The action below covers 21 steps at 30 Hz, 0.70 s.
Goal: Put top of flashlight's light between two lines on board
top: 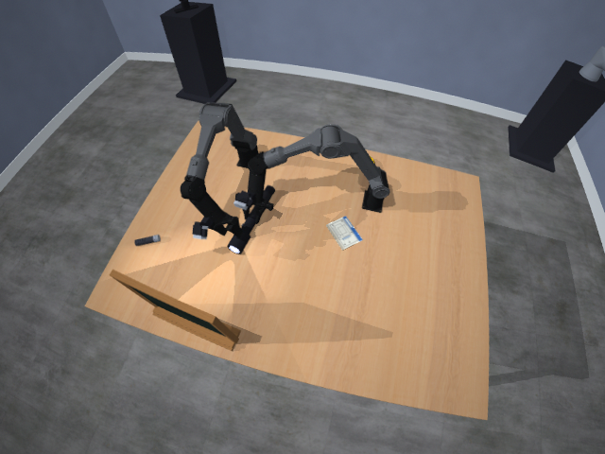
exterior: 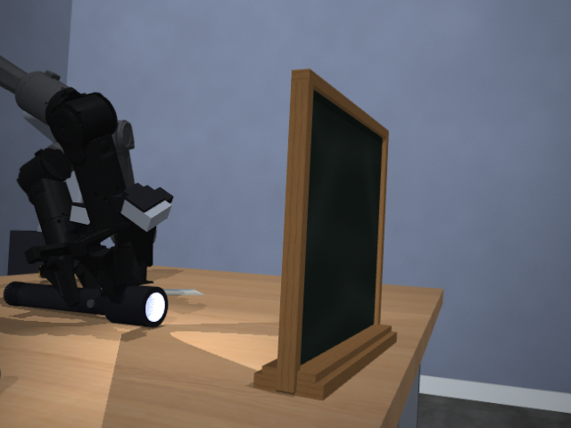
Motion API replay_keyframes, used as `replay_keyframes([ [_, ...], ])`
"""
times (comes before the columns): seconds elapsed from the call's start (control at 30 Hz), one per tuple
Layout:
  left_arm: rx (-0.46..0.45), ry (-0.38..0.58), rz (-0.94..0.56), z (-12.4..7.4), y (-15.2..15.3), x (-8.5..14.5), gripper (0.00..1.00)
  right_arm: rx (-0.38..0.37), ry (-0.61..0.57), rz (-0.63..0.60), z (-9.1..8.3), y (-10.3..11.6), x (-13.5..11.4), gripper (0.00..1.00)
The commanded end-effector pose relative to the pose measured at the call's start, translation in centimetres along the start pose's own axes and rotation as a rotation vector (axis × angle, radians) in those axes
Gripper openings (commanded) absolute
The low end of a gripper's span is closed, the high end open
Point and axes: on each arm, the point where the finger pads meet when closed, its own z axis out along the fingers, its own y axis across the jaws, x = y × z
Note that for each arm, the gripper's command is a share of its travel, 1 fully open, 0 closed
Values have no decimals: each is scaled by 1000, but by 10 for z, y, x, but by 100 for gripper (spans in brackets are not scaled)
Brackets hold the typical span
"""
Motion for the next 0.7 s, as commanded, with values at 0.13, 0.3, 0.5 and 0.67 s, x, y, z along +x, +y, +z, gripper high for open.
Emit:
replay_keyframes([
  [0.13, 1, -1, -1, -1, 0, 0, 37, 0, 1, 1, 0, 0, 0, 100],
  [0.3, 1, -1, -1, -1, 0, 0, 37, -1, -1, 1, 0, 0, 0, 100],
  [0.5, 1, -1, -1, -1, 0, 0, 37, 49, 7, -2, 0, 3, 1, 100],
  [0.67, 1, -1, -1, -1, 0, 0, 37, 196, 4, 6, -1, 6, 0, 100],
])
